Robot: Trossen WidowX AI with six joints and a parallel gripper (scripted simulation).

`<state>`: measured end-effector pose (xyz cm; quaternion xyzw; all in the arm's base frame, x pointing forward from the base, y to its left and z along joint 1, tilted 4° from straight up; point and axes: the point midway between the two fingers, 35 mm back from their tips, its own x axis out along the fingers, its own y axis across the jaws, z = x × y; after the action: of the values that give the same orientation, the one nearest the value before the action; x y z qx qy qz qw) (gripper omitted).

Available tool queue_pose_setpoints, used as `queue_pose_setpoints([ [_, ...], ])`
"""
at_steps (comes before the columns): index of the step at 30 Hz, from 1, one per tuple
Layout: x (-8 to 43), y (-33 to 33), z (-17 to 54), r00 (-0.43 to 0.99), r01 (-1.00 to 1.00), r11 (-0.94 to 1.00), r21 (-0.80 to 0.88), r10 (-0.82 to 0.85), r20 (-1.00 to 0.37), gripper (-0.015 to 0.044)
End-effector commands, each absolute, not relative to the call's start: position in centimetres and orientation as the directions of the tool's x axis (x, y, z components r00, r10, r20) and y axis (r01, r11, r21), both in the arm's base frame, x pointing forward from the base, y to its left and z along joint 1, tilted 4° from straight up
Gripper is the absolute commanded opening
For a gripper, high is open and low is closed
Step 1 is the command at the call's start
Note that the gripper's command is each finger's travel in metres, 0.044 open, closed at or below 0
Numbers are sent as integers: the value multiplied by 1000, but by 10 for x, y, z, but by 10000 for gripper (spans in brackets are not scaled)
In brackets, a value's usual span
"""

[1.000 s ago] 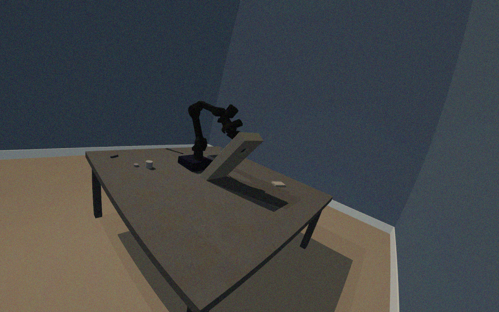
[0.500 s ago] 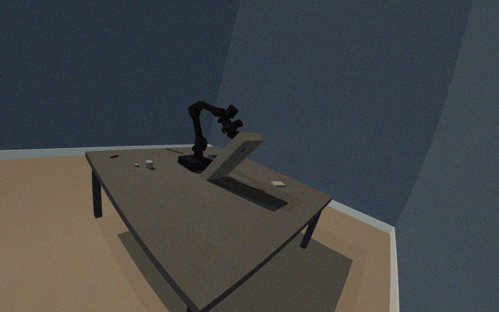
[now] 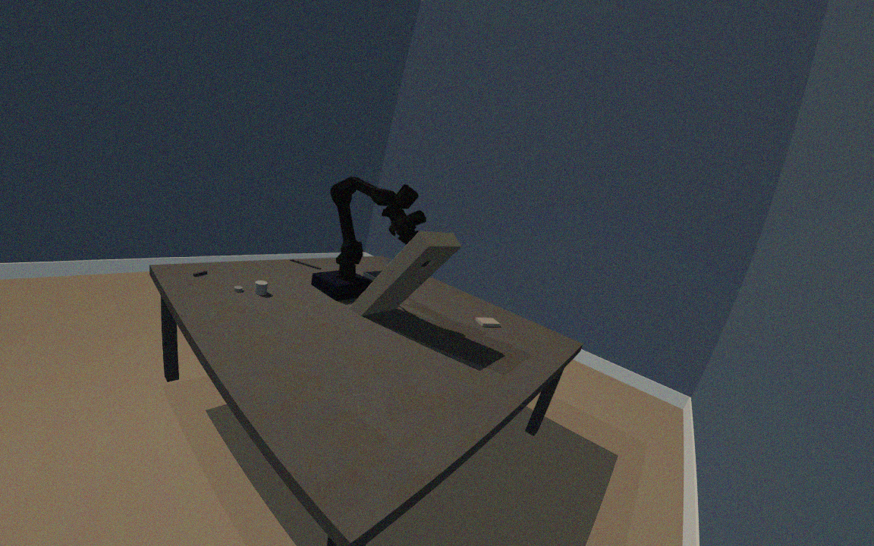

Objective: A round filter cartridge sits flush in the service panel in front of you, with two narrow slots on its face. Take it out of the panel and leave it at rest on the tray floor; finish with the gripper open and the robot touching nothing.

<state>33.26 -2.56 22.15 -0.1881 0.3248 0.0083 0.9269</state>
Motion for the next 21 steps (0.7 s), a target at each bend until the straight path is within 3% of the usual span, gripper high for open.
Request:
queue_pose_setpoints([
  [1,336,-25,220,791,-143,927,-345,-102,-603,106],
  [11,338,-26,219,791,-143,927,-346,-102,-603,106],
  [21,335,-26,220,788,-138,929,-343,-107,-606,20],
])
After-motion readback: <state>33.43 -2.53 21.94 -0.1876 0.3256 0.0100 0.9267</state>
